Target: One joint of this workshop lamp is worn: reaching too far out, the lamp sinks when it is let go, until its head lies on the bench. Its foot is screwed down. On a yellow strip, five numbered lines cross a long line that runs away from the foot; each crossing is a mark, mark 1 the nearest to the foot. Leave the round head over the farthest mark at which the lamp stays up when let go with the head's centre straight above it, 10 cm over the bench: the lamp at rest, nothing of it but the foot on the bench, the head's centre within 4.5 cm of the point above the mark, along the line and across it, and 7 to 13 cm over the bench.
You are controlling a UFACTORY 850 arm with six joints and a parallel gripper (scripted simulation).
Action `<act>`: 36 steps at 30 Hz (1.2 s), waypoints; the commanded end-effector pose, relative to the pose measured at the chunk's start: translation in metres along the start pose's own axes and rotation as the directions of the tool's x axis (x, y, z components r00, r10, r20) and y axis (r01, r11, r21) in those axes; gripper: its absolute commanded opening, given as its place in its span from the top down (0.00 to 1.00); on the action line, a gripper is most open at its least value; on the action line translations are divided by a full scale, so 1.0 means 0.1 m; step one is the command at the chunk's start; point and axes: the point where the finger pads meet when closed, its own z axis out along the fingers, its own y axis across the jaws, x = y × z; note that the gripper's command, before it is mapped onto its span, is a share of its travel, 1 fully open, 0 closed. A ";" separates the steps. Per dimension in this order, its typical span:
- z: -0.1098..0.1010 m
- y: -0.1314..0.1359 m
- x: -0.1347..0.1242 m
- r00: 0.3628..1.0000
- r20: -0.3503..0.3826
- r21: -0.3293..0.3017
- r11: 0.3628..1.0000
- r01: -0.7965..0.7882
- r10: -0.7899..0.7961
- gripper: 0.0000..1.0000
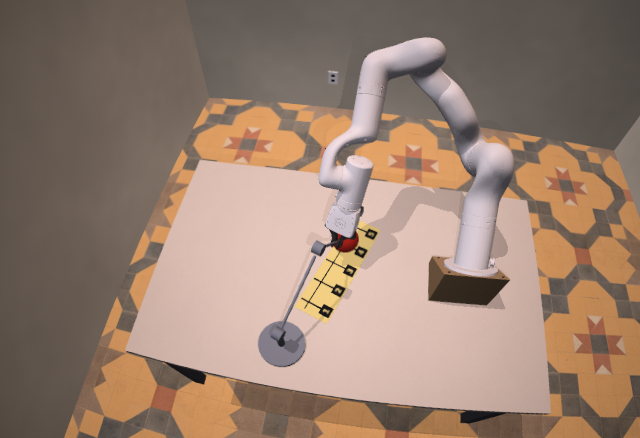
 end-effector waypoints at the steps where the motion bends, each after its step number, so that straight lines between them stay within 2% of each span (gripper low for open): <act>1: -0.01 -0.01 -0.01 1.000 0.001 0.001 1.000 0.000 0.000 1.00; 15: 0.00 -0.01 -0.01 1.000 0.001 0.001 1.000 0.000 0.000 1.00; 36: -0.12 -0.02 -0.58 1.000 0.001 0.001 1.000 0.003 -0.003 1.00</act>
